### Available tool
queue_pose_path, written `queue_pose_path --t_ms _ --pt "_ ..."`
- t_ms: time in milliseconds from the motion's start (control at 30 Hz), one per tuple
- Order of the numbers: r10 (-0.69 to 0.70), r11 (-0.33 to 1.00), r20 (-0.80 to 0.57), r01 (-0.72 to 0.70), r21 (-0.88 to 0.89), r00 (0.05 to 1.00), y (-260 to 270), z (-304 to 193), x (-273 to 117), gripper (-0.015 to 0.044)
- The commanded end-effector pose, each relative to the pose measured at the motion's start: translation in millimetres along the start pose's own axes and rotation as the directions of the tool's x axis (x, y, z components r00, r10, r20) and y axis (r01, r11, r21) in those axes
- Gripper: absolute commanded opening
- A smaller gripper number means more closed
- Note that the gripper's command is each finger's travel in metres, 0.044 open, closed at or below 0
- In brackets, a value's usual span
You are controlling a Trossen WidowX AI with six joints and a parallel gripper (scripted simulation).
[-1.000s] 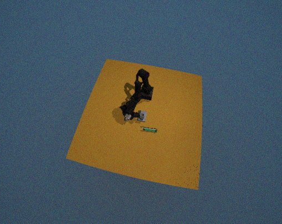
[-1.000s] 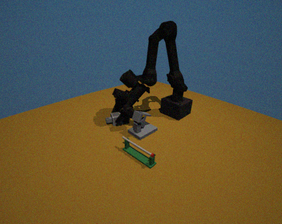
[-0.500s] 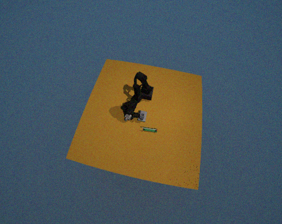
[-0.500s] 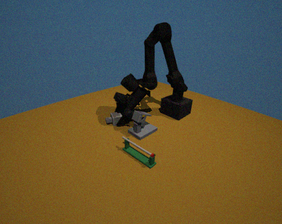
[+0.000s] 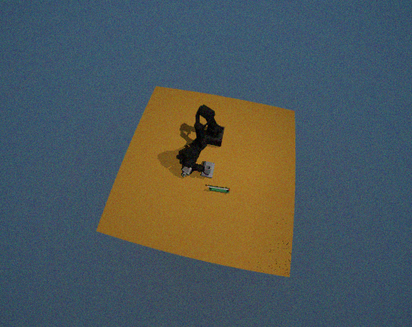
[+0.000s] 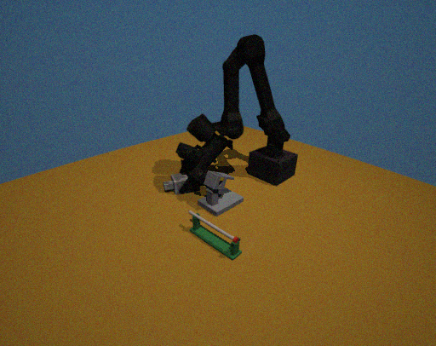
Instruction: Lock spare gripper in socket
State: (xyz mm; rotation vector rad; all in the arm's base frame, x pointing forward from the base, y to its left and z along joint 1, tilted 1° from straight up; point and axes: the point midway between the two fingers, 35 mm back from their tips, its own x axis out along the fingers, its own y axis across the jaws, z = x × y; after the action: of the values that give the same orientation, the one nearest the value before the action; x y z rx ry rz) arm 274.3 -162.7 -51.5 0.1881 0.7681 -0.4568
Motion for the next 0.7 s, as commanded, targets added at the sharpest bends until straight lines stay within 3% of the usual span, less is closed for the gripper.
queue_pose_path --t_ms 0,100,667 --pt "-0.001 1.0 0.0 0.001 0.002 1.0 -0.1 2.7 -1.1 0.0078" --pt "-0.001 1.0 0.0 0.001 0.002 1.0 -0.3 8.3 -3.5 0.0" --pt "-0.001 1.0 0.002 0.001 0.002 1.0 -1.1 41.7 -24.4 0.0"
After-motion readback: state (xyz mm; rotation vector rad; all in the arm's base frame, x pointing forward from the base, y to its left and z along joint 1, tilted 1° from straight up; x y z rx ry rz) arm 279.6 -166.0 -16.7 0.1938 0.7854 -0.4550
